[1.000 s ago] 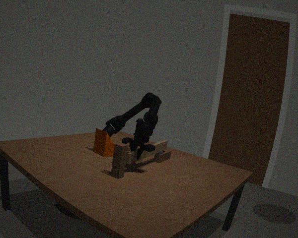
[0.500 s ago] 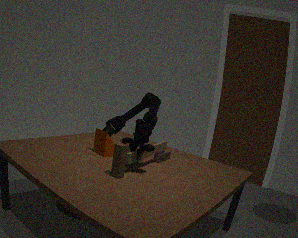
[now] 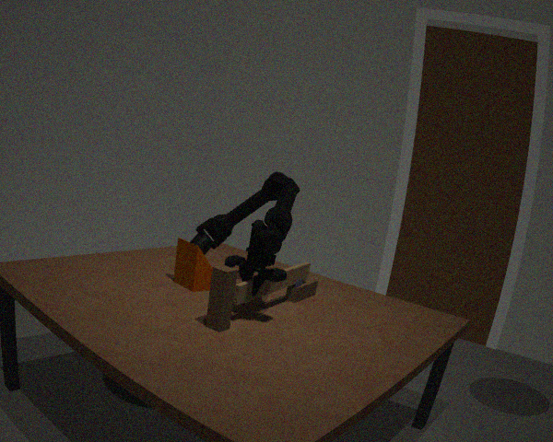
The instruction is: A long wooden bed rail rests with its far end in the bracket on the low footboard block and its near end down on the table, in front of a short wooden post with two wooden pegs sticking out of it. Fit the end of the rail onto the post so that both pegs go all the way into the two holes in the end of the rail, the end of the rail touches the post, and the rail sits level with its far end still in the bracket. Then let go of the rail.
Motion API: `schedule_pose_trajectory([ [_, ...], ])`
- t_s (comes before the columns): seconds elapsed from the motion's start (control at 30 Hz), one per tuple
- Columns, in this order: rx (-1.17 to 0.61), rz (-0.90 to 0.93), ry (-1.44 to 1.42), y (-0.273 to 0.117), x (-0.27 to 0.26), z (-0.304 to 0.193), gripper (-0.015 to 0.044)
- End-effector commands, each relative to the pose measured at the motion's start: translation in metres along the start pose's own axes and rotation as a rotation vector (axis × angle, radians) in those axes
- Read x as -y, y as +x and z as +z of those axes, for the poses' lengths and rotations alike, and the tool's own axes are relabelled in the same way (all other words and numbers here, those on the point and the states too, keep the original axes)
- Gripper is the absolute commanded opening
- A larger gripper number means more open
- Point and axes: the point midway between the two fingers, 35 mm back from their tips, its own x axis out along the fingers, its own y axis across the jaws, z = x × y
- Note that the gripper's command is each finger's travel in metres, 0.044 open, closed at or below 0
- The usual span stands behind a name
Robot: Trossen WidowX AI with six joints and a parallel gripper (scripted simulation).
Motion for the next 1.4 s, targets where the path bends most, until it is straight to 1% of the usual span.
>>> schedule_pose_trajectory([
  [0.0, 0.003, -0.006, 0.000, -0.002, 0.001, -0.002, 0.0000],
  [1.37, 0.003, -0.007, 0.000, 0.002, 0.001, -0.014, 0.0000],
])
